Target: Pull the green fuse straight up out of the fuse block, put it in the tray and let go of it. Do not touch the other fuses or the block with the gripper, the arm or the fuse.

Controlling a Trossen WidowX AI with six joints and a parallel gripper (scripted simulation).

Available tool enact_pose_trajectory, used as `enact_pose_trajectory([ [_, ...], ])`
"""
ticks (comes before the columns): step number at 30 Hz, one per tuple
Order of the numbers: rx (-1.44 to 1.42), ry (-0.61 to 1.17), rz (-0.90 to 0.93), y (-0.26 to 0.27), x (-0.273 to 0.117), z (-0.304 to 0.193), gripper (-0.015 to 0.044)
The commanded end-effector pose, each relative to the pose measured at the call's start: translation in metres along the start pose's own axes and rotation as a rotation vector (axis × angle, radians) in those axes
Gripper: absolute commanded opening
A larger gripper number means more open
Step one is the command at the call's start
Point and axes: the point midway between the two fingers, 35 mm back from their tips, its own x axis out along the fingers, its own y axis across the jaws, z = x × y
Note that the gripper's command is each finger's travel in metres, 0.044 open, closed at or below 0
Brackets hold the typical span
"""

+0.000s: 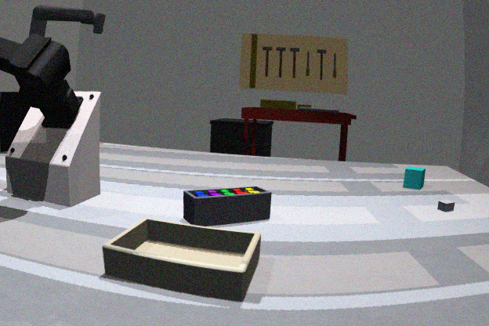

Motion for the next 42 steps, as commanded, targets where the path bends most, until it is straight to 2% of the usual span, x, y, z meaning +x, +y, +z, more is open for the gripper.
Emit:
enact_pose_trajectory([
  [1, -0.002, -0.007, 0.000, 0.000, 0.001, 0.003, 0.0374],
  [7, -0.083, -0.222, -0.030, -0.015, 0.031, 0.090, 0.0216],
  [13, -0.181, -0.456, -0.093, -0.037, 0.044, 0.185, 0.0072],
  [20, -0.321, -0.748, -0.215, -0.069, 0.031, 0.302, 0.0072],
  [22, -0.387, -0.776, -0.248, -0.074, 0.027, 0.318, 0.0072],
  [27, -0.506, -0.959, -0.396, -0.101, 0.001, 0.394, 0.0072],
  [34, -0.664, -1.205, -0.677, -0.146, -0.063, 0.490, 0.0072],
  [42, -0.864, -1.420, -1.108, -0.195, -0.167, 0.568, 0.0072],
])
